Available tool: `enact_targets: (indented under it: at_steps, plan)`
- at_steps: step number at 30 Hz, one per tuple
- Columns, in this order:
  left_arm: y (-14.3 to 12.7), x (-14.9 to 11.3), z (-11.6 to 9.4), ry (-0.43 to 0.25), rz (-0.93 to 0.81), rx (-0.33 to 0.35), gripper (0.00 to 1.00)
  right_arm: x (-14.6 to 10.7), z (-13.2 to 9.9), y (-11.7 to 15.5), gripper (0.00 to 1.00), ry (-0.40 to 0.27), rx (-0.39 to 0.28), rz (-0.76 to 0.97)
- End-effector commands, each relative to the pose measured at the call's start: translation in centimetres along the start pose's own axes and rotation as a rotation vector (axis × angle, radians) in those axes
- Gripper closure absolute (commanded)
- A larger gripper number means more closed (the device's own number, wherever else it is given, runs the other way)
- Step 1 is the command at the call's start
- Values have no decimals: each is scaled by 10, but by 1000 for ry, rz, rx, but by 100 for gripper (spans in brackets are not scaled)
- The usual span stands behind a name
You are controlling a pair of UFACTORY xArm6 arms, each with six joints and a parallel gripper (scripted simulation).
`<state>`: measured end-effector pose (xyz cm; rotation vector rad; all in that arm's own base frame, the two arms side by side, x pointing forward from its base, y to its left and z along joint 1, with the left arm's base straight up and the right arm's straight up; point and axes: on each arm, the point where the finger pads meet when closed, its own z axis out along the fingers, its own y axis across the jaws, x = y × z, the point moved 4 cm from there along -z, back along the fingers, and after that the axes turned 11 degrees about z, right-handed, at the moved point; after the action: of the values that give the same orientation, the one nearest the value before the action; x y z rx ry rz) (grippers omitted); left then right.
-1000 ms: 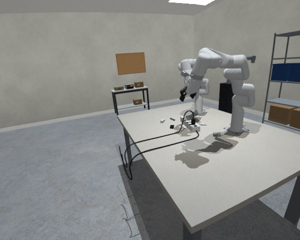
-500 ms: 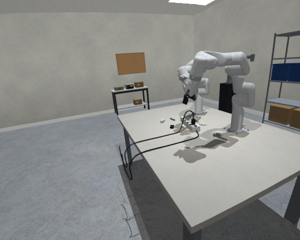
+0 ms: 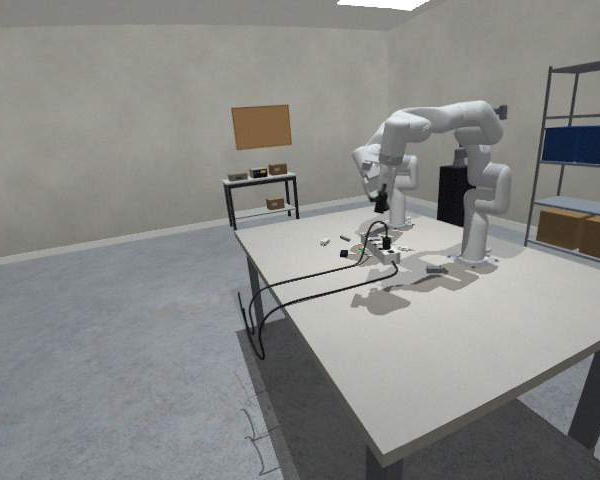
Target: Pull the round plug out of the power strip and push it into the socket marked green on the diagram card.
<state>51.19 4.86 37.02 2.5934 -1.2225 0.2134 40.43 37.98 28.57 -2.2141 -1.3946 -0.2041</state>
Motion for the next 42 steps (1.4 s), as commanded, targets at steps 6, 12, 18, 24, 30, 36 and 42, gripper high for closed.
enact_targets:
  at_steps: [6,12,18,24,30,36,42]
  plan:
    - [19,-6,14,-47,-144,42,0,-28,12,11,100,60,-16,-27]
    - [35,-12,26,-83,-253,75,0,-56,22,22,100,92,-43,-38]
    - [53,-22,42,-119,-376,115,0,-94,34,33,100,113,-85,-49]
    - [61,-26,49,-132,-427,136,0,-112,38,38,100,119,-109,-52]
    - [79,-37,64,-153,-537,191,0,-158,46,47,100,120,-168,-60]
    - [93,-47,78,-166,-626,236,0,-200,53,53,100,107,-221,-62]
    - [102,-53,86,-170,-673,263,0,-225,55,56,100,94,-257,-65]
